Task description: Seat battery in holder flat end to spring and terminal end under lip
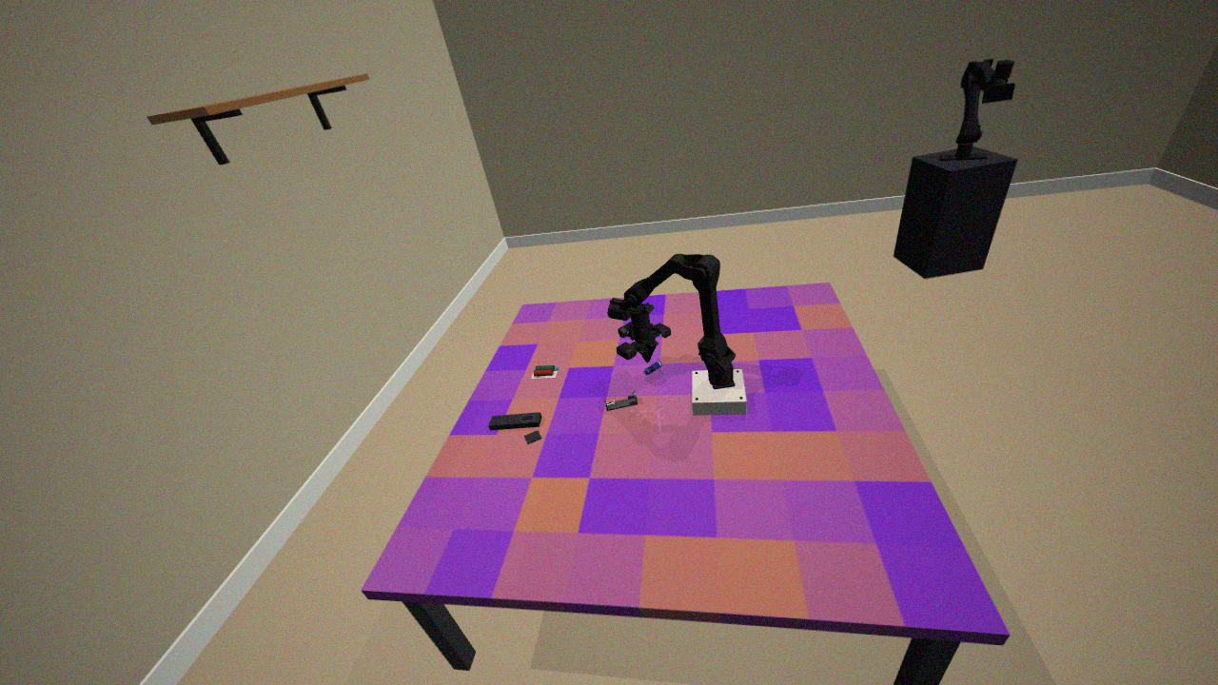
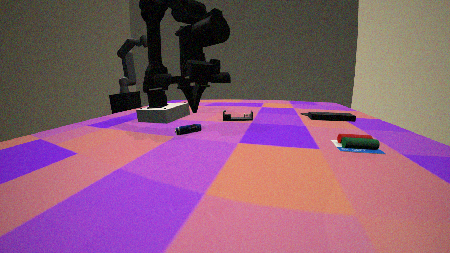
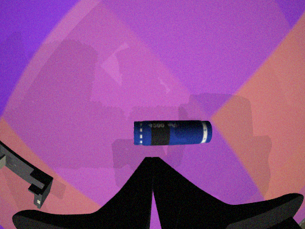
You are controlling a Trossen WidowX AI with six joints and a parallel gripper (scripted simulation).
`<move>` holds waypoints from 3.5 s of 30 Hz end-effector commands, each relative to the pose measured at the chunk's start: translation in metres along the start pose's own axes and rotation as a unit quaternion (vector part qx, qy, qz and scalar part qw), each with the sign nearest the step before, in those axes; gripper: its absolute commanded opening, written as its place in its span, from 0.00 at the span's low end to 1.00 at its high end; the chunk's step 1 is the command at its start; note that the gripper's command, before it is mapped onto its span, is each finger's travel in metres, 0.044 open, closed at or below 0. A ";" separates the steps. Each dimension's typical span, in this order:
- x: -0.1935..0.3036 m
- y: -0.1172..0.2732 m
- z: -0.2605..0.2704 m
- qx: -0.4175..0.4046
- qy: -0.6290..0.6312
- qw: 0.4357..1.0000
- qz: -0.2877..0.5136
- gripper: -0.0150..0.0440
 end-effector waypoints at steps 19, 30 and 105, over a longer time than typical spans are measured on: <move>-0.001 0.069 -0.001 -0.002 -0.008 1.000 -0.012 0.30; -0.001 0.021 -0.015 -0.006 -0.518 0.855 -0.008 0.64; -0.001 0.004 -0.006 -0.007 -0.718 0.696 -0.006 0.36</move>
Point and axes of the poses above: the point midway between the two fingers, 35 mm back from their tips, its own y axis back along the fingers, its own z axis across the jaws, x = y × z, the point moved 1 cm from there along y, back along the fingers, and after that the axes turned 10 degrees about y, right-handed, at the moved point
